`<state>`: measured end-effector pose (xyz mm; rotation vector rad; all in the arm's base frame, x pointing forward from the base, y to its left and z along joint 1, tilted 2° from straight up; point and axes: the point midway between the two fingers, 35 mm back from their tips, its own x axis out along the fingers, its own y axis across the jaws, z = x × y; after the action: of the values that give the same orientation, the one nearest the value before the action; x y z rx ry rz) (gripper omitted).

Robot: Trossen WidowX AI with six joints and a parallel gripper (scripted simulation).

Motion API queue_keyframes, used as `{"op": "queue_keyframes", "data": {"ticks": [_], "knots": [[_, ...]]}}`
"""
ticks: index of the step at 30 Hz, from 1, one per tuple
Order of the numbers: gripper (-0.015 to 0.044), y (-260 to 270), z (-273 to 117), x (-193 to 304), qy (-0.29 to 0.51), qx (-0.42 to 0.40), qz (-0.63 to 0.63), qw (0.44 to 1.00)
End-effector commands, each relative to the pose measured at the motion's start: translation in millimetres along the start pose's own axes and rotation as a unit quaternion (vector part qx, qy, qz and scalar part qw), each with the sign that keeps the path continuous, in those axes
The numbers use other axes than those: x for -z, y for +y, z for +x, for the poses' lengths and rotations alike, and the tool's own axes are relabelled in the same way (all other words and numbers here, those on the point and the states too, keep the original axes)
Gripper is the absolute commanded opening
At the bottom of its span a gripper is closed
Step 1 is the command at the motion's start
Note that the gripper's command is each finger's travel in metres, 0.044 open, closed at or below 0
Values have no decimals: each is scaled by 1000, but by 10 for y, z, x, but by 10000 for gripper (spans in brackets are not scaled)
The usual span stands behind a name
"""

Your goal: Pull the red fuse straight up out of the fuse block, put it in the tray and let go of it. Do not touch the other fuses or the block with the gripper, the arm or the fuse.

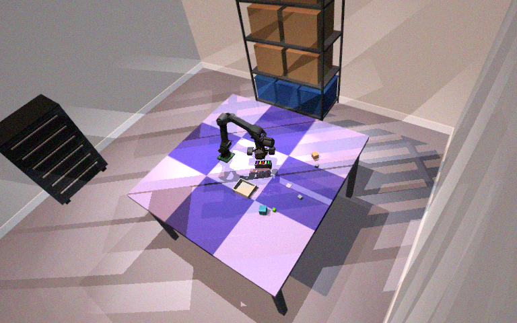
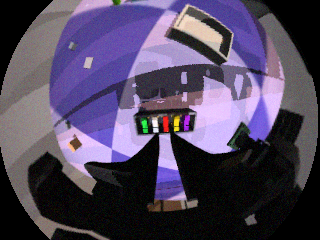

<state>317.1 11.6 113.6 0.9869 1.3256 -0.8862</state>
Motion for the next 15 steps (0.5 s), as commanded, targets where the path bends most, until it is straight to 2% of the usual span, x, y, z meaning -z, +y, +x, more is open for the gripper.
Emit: {"op": "queue_keyframes", "data": {"ticks": [1,15], "knots": [[73,-41,23,0,5,5,-2,1000],[73,-40,154,-2,5,5,-2,1000]]}}
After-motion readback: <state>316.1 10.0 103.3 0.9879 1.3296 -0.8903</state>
